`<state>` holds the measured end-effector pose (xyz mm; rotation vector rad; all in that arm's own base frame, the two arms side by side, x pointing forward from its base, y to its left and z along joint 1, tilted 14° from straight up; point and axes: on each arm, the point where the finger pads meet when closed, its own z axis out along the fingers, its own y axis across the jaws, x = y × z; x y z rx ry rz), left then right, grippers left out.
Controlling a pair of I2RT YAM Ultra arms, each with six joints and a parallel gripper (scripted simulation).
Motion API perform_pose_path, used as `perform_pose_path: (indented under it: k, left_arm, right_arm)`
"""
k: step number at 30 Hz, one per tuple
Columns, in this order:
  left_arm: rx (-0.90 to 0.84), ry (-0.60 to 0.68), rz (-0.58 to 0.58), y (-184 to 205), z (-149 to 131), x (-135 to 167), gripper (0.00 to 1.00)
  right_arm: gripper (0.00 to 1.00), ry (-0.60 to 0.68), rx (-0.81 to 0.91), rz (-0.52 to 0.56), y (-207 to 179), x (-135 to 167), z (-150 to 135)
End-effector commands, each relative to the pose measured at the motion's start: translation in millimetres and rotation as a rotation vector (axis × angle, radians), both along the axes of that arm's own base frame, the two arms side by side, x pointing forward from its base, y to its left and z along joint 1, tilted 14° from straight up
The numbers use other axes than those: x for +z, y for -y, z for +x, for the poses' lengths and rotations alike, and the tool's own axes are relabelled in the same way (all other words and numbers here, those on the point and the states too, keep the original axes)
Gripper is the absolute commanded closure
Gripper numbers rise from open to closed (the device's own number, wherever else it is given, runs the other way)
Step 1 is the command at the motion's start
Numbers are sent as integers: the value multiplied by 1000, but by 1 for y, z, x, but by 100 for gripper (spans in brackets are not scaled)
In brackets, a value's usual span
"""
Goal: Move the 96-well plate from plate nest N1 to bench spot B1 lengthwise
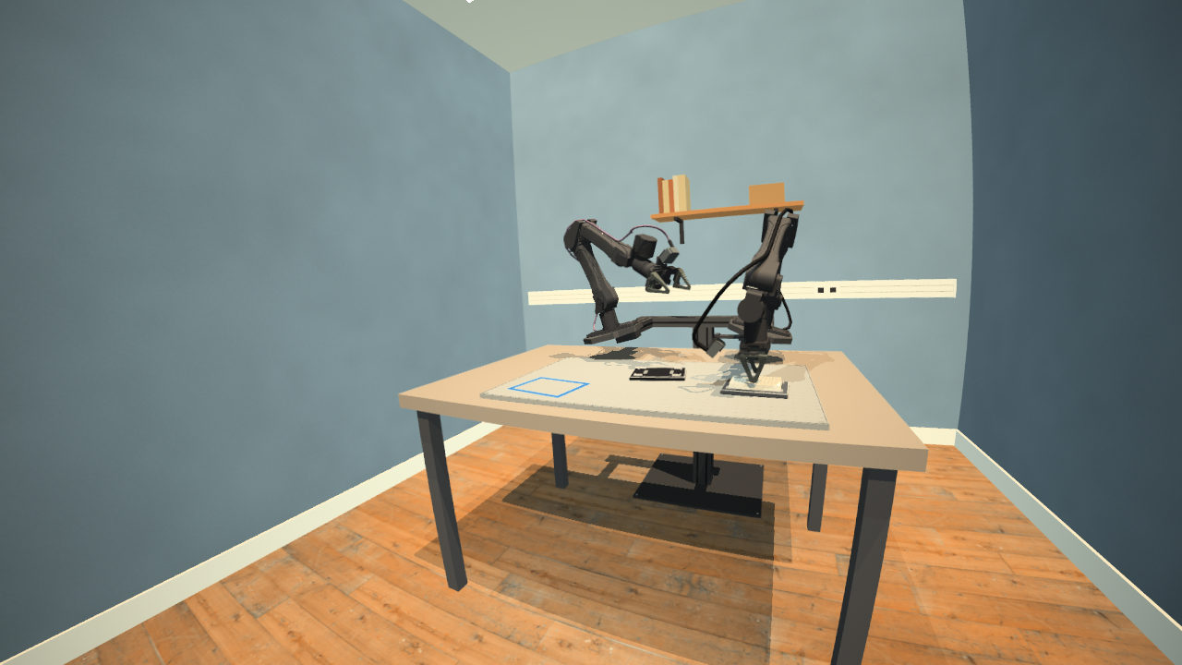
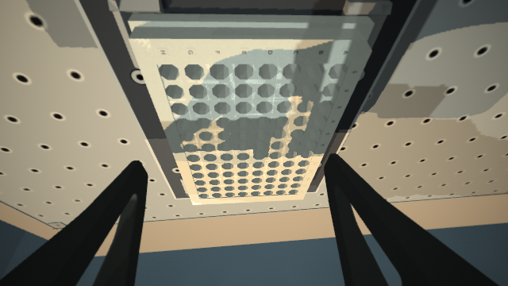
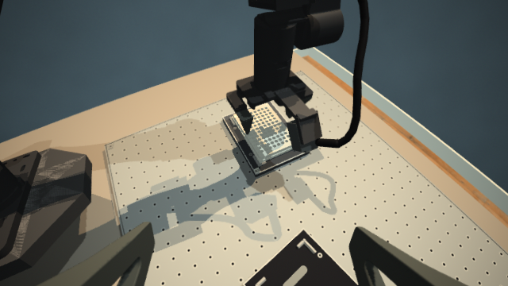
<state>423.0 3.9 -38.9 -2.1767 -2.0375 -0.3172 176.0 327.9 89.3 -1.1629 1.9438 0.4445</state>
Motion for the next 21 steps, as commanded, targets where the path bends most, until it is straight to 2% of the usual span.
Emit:
perform_pose_path:
  k: [1, 11, 19, 21]
  left_arm:
    - [-11, 4, -13, 0, 0, -5, 0]
    - [-10, 0, -13, -3, -1, -18, 0]
    - [-8, 10, -6, -2, 2, -12, 0]
    - [-8, 10, -6, -2, 2, -12, 3]
  right_arm:
    - [0, 4, -6, 9, 1, 4, 0]
    - [0, 4, -6, 9, 1, 4, 0]
    - [0, 4, -6, 9, 1, 4, 0]
    - [0, 4, -6, 9, 1, 4, 0]
